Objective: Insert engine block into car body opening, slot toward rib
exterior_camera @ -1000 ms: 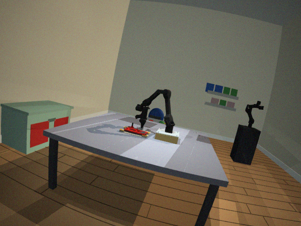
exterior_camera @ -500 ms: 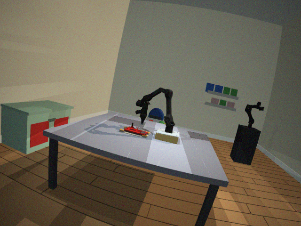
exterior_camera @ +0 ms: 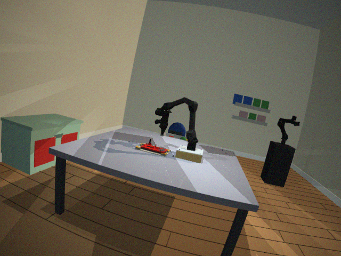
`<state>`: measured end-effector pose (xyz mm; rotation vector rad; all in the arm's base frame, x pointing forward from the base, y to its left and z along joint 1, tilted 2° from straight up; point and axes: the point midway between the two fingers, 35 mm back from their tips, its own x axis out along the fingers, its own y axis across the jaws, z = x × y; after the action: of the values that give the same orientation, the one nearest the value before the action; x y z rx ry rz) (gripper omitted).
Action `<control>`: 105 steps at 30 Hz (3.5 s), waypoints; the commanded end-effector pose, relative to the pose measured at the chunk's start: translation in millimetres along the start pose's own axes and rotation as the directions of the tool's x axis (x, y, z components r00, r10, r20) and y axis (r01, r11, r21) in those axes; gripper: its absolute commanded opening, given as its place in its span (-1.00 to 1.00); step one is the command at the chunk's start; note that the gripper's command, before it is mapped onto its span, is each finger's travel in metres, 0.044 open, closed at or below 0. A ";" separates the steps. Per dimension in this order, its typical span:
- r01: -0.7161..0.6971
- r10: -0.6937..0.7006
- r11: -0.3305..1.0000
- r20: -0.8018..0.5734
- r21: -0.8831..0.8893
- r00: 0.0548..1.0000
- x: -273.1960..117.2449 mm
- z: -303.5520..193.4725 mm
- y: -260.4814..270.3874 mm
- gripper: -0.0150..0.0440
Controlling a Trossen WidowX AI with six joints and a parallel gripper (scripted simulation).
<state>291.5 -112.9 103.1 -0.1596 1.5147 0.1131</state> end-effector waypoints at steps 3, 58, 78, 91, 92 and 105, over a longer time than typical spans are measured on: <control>0.008 -0.008 1.000 0.008 0.003 1.000 -22.4 -2.3 1.0 -0.49; 0.008 -0.008 1.000 0.699 0.003 0.715 4.4 -27.4 0.8 -0.49; 0.009 -0.007 1.000 0.762 0.002 0.648 47.7 -31.2 0.8 -0.49; 0.009 -0.007 1.000 0.762 0.002 0.648 71.0 -31.6 0.9 -0.49; 0.009 -0.007 1.000 0.762 0.002 0.648 73.2 -31.6 0.9 -0.49; 0.008 -0.007 1.000 0.762 0.002 0.648 97.3 -32.0 1.0 -0.49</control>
<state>265.8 -121.5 11.2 -0.1044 0.6490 0.1460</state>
